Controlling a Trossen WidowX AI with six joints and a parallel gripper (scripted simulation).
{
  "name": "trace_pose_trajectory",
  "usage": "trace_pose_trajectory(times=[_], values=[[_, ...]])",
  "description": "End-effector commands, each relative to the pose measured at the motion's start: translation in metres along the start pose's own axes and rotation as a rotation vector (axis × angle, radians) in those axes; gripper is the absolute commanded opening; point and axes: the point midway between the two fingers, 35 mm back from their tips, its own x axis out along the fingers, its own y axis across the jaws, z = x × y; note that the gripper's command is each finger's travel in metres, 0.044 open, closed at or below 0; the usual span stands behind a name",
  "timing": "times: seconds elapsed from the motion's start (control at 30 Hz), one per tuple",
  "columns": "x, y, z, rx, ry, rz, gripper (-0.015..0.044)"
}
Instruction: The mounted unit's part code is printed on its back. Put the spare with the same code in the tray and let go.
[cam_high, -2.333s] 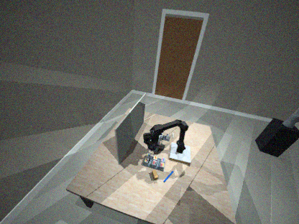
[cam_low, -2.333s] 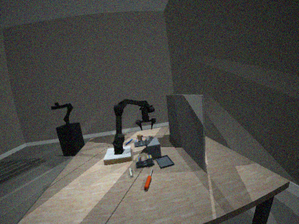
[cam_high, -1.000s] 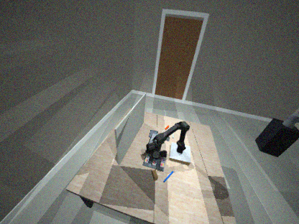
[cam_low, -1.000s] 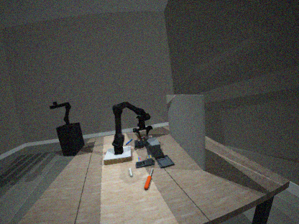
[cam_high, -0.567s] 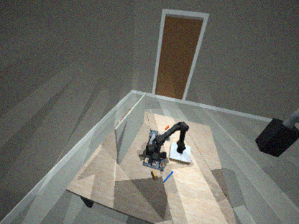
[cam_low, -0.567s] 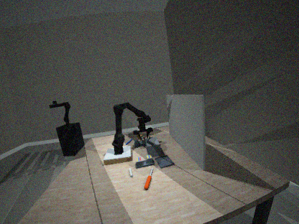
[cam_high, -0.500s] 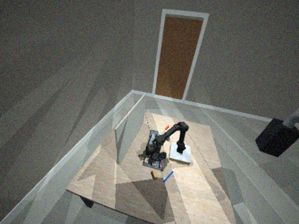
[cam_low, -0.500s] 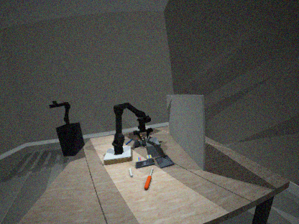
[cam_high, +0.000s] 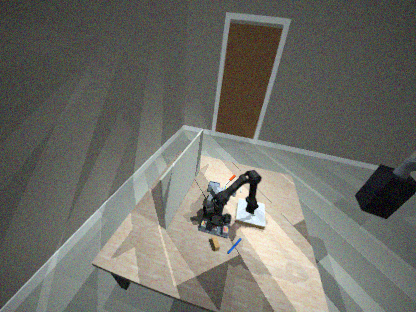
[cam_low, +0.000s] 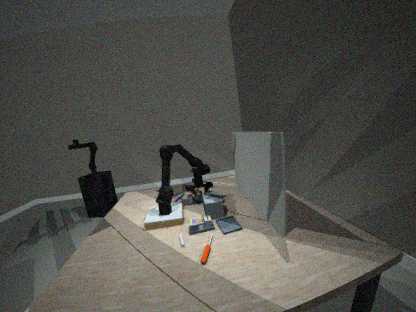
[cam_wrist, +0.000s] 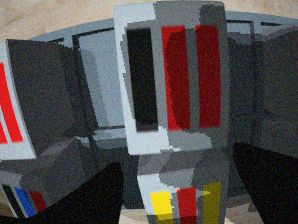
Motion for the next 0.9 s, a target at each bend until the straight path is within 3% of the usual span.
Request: trace_pose_trajectory(times=[0.0,0.17,0.33,0.57,0.73,0.87], values=[[0.0058,0.0008,-0.0018,-0.003,0.005,-0.001,0.03],[0.0061,0.0008,-0.0018,-0.003,0.005,-0.001,0.03],[0.0051,0.0012,-0.001,0.0,0.002,0.003,0.0169],[0.0051,0.0012,-0.001,0.0,0.002,0.003,0.0122],[0.0051,0.0012,-0.001,0.0,0.002,0.003,0.0],[0.0051,0.0012,-0.001,0.0,0.002,0.003,0.0]])
